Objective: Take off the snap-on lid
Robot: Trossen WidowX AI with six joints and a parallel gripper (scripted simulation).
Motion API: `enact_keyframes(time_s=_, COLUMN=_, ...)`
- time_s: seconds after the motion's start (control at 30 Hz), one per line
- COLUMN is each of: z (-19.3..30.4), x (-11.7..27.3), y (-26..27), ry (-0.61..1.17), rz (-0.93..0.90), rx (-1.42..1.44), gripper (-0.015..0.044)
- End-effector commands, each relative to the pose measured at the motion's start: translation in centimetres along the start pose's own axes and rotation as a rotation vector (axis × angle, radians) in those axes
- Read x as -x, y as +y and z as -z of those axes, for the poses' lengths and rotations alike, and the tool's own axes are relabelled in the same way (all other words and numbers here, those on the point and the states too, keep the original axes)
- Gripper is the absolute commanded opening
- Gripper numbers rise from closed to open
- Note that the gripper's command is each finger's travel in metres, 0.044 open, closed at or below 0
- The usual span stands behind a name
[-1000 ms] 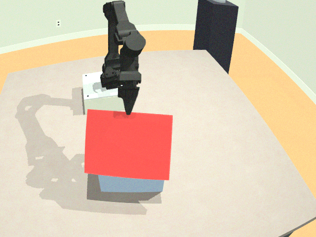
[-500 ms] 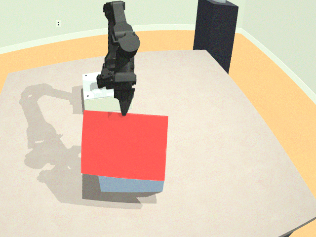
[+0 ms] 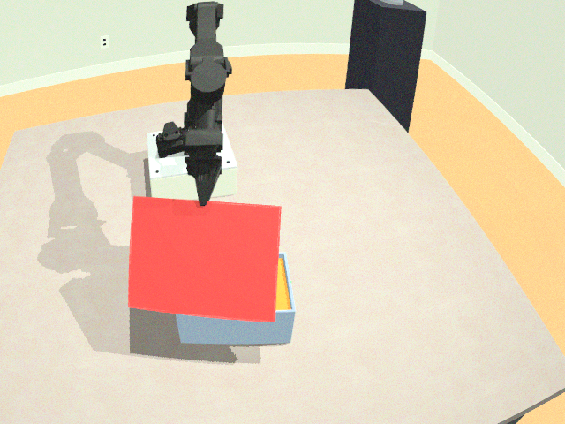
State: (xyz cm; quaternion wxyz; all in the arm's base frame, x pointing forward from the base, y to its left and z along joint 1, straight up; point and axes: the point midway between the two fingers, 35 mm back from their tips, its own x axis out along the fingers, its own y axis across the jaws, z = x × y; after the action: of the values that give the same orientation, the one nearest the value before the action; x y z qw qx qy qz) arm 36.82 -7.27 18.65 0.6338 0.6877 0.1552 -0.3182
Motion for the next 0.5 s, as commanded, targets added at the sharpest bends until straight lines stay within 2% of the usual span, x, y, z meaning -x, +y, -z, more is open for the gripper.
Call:
enact_keyframes(time_s=0.0, z=-0.7, x=0.3, y=0.3, ry=0.005, rz=-0.016, rx=0.004, gripper=0.0)
enact_keyframes(time_s=0.47, z=-3.5, x=0.6, y=0.0, ry=0.003, rz=-0.016, rx=0.006, gripper=0.0)
